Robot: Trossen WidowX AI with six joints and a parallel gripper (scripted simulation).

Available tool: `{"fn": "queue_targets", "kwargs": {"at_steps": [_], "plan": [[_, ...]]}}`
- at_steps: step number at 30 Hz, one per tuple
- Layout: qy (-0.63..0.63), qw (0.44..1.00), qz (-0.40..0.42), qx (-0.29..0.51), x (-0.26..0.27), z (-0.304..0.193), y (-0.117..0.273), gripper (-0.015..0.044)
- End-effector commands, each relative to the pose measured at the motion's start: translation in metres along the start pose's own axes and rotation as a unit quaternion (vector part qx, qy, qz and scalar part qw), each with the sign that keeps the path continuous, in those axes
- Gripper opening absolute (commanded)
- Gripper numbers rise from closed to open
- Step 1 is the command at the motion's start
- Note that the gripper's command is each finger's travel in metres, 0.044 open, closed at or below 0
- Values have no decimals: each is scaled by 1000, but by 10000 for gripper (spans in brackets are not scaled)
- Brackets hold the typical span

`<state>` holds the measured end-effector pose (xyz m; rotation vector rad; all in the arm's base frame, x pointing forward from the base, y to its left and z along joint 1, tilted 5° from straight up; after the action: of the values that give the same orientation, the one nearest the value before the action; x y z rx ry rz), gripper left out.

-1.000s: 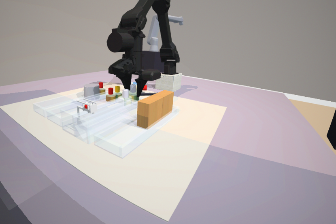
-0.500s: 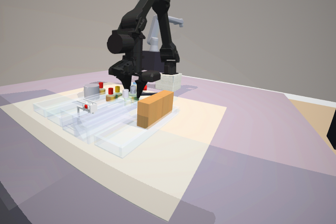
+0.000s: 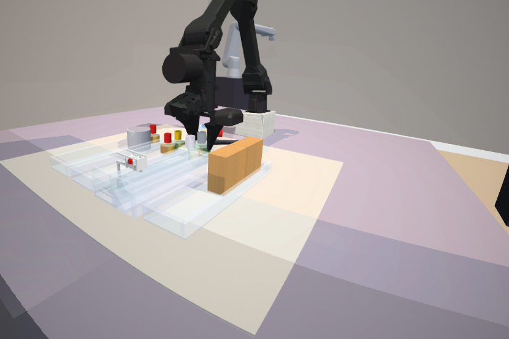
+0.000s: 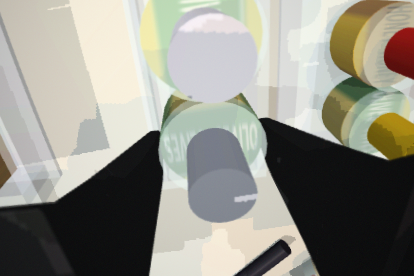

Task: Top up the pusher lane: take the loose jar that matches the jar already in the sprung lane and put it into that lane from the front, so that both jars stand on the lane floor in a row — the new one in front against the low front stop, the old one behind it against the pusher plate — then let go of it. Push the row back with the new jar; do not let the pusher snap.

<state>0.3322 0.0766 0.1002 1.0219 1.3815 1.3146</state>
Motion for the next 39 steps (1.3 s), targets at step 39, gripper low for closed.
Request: {"fn": "queue_targets", "kwargs": {"at_steps": [39], "plan": [[1, 1000, -1, -14, 0, -3, -2, 0]]}}
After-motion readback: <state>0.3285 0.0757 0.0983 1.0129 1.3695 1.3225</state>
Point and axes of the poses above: the point midway between the two fingers, 35 mm back from their tips, its own y axis back along the fingers, its own x axis across the jaws, z = x × y, the point moved 10 cm from there along y, back along the fingers, and after that the axes turned 3 degrees about y, right-handed, at the moved point
